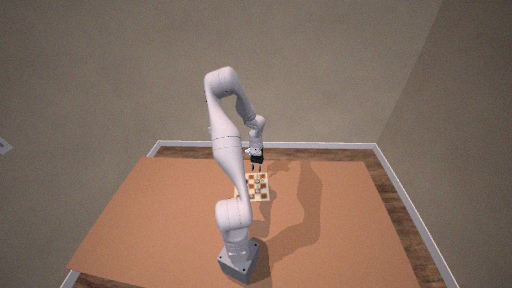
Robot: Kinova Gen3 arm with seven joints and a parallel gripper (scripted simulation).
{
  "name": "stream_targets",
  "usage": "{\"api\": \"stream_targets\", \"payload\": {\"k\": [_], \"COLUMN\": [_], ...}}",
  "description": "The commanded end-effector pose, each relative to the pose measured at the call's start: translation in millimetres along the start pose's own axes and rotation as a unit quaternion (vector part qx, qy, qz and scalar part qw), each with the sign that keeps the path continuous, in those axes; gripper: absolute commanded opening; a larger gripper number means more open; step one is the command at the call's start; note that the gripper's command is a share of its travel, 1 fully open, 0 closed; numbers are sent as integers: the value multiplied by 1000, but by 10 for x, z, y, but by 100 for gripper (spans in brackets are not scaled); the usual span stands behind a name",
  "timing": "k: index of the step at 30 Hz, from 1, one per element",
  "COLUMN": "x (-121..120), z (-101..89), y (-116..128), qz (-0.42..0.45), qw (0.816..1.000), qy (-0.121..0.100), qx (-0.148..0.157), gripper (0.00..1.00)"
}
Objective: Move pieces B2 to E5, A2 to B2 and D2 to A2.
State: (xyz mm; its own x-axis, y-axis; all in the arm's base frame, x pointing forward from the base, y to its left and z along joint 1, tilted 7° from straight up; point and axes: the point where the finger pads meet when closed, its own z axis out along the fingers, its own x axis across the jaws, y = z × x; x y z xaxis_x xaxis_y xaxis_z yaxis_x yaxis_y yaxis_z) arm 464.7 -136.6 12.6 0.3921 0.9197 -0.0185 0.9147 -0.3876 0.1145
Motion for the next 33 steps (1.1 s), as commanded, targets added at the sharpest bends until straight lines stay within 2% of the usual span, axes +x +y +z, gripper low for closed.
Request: {"api": "stream_targets", "payload": {"k": [1, 10, 33], "x": [-2, -2, 1], "z": [12, 77, 385], "y": [3, 4, 6], "qz": [0, 1, 1], "qw": [1000, 1000, 1000], "qy": [0, 0, 0], "qx": [0, 0, 0], "gripper": [79, 79, 79]}}
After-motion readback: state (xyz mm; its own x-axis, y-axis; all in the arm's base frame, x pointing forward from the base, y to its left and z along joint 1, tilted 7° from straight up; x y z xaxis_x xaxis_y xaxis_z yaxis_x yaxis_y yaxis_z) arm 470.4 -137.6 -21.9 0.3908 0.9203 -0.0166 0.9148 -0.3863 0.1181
